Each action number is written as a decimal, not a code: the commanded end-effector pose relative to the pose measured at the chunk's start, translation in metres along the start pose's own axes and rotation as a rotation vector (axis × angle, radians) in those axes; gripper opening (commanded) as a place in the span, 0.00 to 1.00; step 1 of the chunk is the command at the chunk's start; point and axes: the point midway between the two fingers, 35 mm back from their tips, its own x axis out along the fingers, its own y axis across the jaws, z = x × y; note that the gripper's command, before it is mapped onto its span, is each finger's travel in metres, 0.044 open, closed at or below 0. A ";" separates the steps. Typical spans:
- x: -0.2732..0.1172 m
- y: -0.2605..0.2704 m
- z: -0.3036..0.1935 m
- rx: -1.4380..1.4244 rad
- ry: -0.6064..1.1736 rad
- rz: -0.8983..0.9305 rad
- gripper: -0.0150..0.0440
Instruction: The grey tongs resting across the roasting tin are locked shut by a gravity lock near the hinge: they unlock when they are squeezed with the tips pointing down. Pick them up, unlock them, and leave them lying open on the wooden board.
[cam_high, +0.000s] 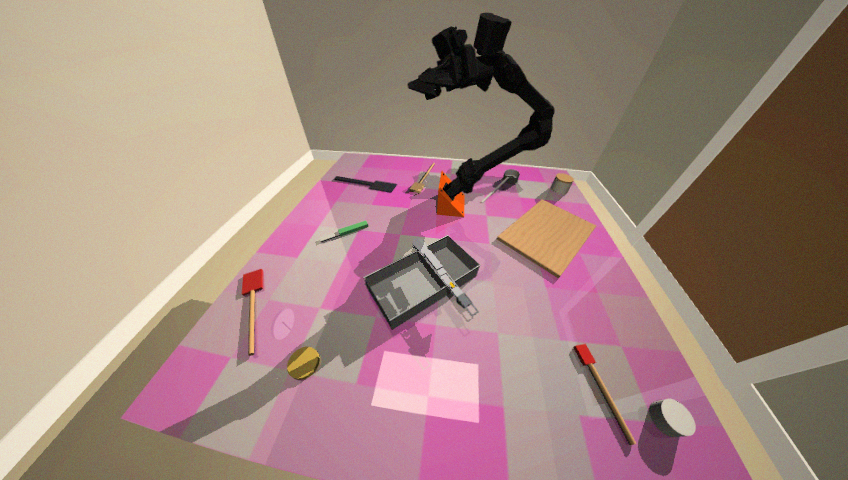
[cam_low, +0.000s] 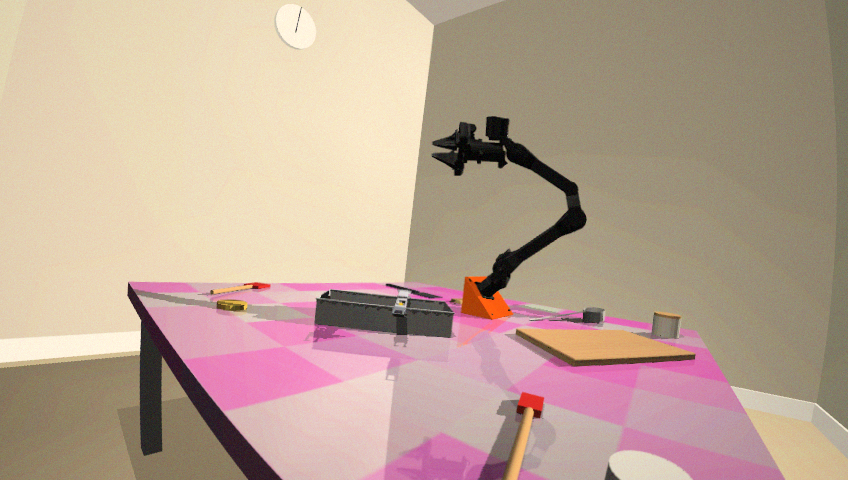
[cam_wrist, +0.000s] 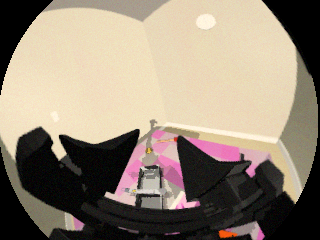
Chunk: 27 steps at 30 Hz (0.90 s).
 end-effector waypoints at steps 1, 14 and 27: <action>0.032 0.023 -0.056 -0.298 0.170 0.051 0.69; 0.070 0.067 -0.246 -1.163 0.589 0.385 0.69; 0.046 0.060 -0.400 -1.902 0.817 0.922 0.69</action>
